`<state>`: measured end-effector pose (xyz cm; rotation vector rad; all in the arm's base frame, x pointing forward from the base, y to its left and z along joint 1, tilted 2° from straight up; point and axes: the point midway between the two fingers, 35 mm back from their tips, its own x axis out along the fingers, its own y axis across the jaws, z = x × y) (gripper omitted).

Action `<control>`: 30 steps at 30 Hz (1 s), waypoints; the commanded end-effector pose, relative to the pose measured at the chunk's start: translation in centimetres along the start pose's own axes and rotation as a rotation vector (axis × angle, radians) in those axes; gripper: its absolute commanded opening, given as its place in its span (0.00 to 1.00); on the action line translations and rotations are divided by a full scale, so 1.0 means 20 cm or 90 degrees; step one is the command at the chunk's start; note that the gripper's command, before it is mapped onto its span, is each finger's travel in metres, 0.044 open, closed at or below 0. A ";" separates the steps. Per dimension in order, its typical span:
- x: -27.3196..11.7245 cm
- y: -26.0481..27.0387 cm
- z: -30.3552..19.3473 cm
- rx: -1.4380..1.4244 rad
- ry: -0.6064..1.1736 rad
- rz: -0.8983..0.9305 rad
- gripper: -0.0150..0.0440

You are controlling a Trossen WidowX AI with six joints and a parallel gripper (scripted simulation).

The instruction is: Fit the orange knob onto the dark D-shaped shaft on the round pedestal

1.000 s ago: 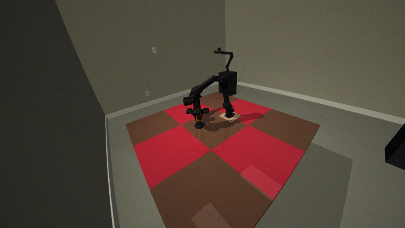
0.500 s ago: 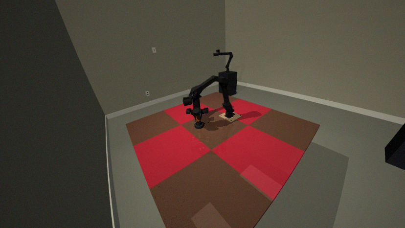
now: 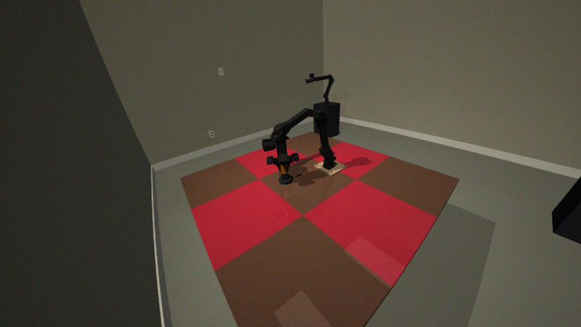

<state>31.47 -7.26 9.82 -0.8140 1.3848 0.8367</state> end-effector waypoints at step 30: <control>0.01 0.00 0.00 -0.007 0.001 -0.001 0.25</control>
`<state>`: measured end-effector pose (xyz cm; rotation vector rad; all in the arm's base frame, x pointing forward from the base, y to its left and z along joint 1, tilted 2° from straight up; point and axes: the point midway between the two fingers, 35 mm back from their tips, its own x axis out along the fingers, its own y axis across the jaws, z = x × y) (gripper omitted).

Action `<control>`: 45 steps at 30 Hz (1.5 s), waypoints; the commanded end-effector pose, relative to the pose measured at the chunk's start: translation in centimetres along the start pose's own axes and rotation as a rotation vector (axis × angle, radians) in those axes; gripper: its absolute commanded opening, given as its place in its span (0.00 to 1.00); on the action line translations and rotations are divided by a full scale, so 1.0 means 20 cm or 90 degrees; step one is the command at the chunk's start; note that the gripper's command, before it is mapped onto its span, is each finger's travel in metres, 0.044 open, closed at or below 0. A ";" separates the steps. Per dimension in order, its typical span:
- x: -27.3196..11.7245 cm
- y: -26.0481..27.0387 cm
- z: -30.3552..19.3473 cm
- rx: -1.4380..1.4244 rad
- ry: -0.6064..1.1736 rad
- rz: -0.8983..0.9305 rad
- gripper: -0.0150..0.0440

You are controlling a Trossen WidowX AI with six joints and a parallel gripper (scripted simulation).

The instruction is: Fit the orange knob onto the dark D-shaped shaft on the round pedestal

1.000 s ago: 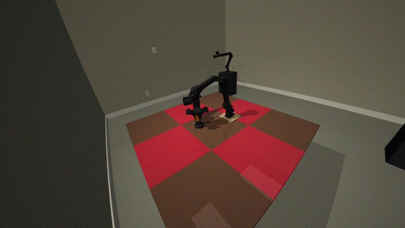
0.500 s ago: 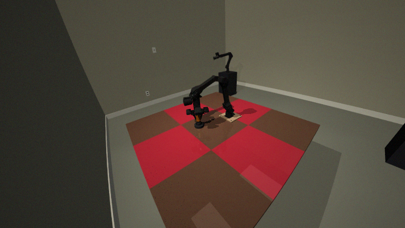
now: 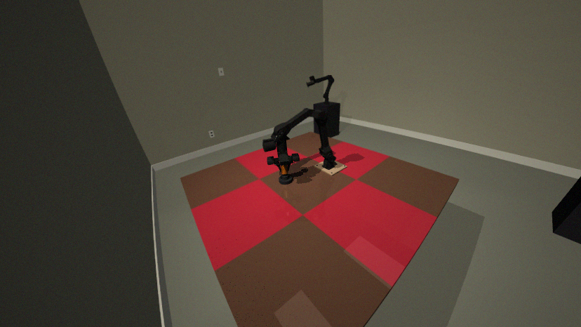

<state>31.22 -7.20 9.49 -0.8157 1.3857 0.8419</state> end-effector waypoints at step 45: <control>0.00 0.00 0.00 -0.137 0.000 -0.003 0.25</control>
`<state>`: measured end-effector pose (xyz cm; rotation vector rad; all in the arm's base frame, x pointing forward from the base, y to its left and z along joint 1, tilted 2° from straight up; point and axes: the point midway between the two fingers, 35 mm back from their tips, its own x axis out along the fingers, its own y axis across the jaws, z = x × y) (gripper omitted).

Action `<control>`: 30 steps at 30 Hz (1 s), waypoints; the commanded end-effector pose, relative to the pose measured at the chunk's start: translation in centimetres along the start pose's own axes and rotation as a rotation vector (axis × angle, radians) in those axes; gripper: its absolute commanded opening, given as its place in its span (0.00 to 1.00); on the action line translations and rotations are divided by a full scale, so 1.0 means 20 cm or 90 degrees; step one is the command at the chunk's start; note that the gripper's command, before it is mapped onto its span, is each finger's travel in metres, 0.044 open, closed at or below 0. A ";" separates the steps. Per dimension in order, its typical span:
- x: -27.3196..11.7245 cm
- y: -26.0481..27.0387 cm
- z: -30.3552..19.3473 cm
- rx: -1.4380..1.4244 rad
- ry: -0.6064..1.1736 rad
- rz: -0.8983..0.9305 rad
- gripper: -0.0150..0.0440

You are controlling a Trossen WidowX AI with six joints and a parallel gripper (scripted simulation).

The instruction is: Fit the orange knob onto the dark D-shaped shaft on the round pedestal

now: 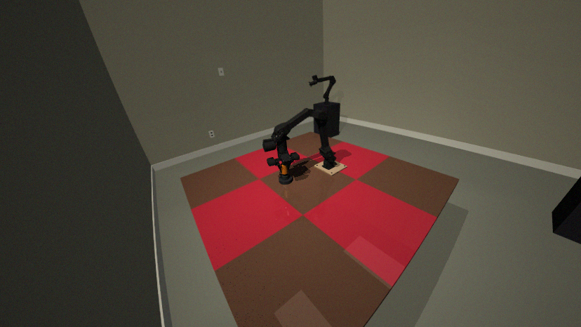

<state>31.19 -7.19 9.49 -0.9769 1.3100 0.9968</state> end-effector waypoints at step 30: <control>-0.01 -0.01 0.00 -0.137 0.001 -0.001 0.25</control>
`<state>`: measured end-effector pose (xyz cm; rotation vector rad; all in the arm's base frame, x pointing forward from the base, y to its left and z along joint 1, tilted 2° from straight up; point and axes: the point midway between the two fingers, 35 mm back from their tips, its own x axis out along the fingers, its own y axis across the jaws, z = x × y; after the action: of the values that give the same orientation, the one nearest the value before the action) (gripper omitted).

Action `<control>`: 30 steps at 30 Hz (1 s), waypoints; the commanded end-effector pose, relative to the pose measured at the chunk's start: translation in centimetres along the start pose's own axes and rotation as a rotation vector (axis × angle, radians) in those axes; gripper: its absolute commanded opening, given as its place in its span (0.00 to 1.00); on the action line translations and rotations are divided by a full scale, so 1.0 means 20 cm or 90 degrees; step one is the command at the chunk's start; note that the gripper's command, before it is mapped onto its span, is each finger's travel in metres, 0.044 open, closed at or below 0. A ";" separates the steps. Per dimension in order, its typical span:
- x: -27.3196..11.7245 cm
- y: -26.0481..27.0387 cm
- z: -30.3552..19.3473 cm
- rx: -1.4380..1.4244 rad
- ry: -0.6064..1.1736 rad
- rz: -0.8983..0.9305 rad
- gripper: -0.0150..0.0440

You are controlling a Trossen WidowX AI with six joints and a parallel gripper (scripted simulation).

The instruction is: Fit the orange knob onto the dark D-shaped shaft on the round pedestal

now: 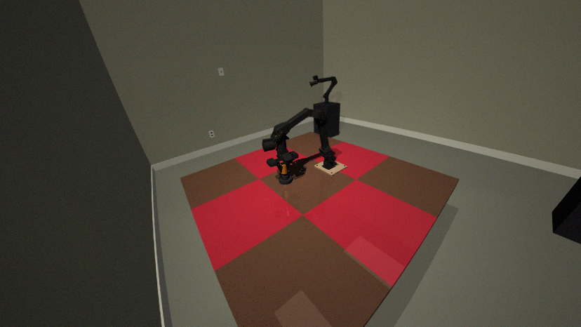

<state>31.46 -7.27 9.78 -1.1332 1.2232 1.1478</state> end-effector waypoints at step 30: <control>0.02 0.01 0.00 -0.006 0.001 0.000 0.25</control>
<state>31.19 -7.20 9.48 -1.1336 1.2236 1.1522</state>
